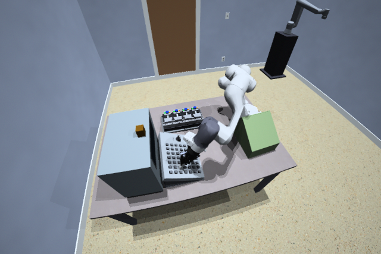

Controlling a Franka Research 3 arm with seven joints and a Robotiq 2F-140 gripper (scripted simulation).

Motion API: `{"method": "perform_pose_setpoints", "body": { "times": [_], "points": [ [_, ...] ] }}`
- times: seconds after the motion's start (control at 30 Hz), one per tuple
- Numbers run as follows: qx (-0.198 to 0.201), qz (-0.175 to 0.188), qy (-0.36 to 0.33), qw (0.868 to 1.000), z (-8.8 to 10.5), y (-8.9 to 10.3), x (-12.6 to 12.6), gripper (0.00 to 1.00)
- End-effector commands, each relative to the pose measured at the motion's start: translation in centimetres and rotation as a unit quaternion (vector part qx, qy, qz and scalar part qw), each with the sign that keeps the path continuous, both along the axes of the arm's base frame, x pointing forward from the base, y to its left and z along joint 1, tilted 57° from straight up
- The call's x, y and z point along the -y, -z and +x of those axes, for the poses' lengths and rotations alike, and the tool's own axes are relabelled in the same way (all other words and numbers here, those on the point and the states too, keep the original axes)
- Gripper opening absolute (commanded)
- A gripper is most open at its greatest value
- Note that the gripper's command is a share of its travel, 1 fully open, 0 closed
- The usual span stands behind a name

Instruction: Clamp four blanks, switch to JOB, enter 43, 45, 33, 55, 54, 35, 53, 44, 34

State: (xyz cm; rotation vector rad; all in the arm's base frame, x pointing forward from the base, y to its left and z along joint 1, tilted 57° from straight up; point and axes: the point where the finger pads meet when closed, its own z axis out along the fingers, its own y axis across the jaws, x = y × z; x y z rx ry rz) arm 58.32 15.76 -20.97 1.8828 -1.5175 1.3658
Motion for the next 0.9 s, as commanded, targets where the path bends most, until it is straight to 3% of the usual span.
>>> {"method": "perform_pose_setpoints", "body": {
  "times": [0.0,0.87],
  "points": [
    [0.003,0.001,0.001,1.000,0.20,0.07,0.20,0.00],
    [0.003,0.001,0.001,1.000,-0.36,-0.52,-0.75,0.00]
  ]
}}
